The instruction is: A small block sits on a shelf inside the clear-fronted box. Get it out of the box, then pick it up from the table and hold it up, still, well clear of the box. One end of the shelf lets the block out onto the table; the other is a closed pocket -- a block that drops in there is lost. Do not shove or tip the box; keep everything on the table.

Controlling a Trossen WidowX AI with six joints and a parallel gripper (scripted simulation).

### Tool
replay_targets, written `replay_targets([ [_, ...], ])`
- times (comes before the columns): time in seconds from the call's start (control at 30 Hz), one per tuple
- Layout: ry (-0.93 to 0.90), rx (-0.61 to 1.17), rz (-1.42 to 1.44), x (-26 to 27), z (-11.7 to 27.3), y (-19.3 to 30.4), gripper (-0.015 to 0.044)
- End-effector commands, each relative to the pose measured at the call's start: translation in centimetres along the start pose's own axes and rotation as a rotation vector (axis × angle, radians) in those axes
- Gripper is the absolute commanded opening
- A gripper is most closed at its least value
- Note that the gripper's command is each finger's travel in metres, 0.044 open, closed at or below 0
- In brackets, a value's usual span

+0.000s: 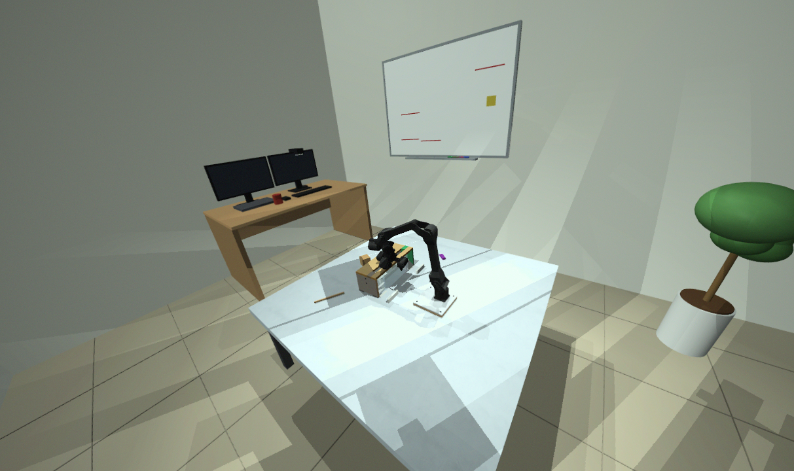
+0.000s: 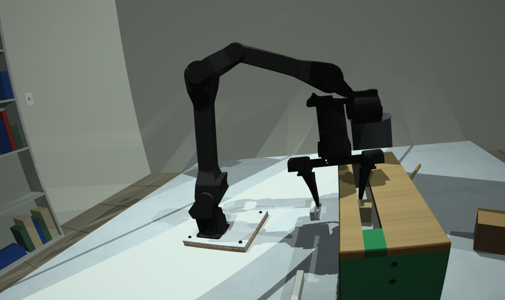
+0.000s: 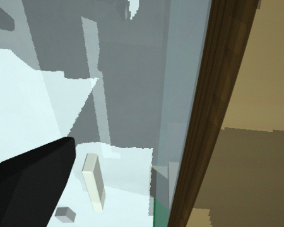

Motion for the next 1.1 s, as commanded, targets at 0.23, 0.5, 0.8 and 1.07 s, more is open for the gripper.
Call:
replay_targets([
  [0.23,0.001,0.004,-0.001,-0.6,-1.0,2.7,0.0400],
  [0.5,0.001,0.006,-0.001,-1.0,-1.7,4.6,0.0400],
  [0.8,0.002,0.008,-0.001,-1.5,-2.4,6.7,0.0400],
  [1.07,0.002,0.010,-0.001,-2.0,-3.1,8.6,0.0400],
])
Point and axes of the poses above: the point midway between the two fingers, 35 mm back from their tips, its own z axis back along the fingers, its own x axis across the jaws, y = z × x, the point moved 1 cm from there along z, back along the fingers, and after that the axes turned 13 degrees about -z, right-handed, at the moved point
